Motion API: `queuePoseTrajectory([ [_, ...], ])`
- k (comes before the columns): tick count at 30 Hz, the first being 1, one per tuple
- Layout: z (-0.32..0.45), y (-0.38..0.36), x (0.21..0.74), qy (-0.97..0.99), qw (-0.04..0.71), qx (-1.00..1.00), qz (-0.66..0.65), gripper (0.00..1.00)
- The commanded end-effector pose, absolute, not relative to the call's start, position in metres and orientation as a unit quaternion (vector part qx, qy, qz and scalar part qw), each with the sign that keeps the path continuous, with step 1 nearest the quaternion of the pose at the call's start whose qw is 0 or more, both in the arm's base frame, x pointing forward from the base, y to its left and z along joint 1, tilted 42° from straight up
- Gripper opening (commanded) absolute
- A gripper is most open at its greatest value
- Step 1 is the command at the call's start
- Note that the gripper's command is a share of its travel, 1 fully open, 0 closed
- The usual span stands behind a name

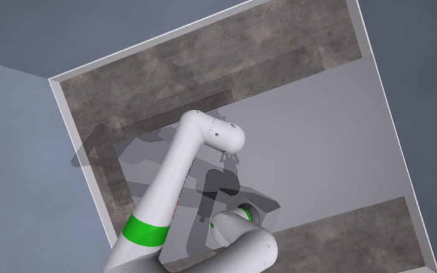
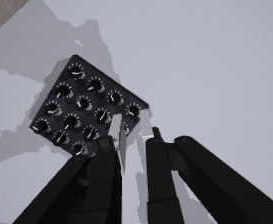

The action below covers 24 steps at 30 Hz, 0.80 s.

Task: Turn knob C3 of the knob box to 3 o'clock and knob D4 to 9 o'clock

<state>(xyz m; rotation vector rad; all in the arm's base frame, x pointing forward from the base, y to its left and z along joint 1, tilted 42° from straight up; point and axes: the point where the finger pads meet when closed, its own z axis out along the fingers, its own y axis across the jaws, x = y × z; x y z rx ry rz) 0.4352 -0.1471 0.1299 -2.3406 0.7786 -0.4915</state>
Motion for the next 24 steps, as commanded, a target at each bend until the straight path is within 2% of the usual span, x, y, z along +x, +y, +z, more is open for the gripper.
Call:
queuePoseTrajectory([
  [1,0.1306,-0.1476,0.4349,0.350,0.314,-0.867,-0.164,0.12],
  [24,0.1341,-0.1498,0.4325,0.636,0.352,-0.686,-0.042,0.12],
])
